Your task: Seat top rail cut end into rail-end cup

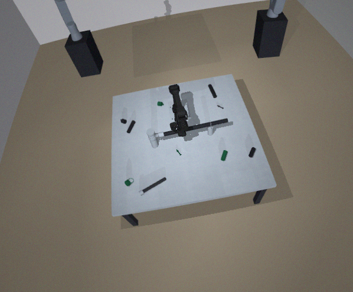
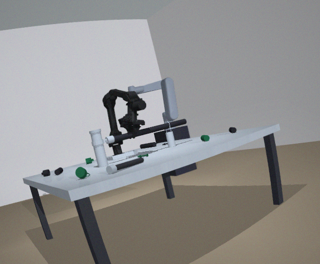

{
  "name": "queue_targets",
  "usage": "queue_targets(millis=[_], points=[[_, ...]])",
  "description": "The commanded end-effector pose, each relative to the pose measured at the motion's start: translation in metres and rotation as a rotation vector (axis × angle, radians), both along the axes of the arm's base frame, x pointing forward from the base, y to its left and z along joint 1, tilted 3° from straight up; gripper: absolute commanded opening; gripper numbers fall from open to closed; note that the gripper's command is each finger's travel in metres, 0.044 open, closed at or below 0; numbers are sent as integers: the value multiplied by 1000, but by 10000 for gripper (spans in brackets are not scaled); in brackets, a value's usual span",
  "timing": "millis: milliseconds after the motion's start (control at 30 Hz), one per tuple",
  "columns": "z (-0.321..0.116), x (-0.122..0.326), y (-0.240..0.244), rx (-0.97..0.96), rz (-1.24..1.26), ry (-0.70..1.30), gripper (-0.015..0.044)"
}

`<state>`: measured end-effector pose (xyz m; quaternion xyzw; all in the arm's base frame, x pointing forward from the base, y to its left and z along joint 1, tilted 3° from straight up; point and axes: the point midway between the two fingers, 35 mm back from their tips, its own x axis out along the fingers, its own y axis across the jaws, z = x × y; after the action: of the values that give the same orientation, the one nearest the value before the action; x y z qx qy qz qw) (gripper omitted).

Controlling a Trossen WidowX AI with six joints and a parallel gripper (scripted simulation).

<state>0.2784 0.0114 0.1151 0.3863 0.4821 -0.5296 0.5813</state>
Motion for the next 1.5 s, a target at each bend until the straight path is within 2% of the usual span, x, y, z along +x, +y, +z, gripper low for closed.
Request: queue_targets(millis=[0,1467], points=[[1,1,-5,-7,0,-2,0],[14,7,-13,-8,0,-3,0]])
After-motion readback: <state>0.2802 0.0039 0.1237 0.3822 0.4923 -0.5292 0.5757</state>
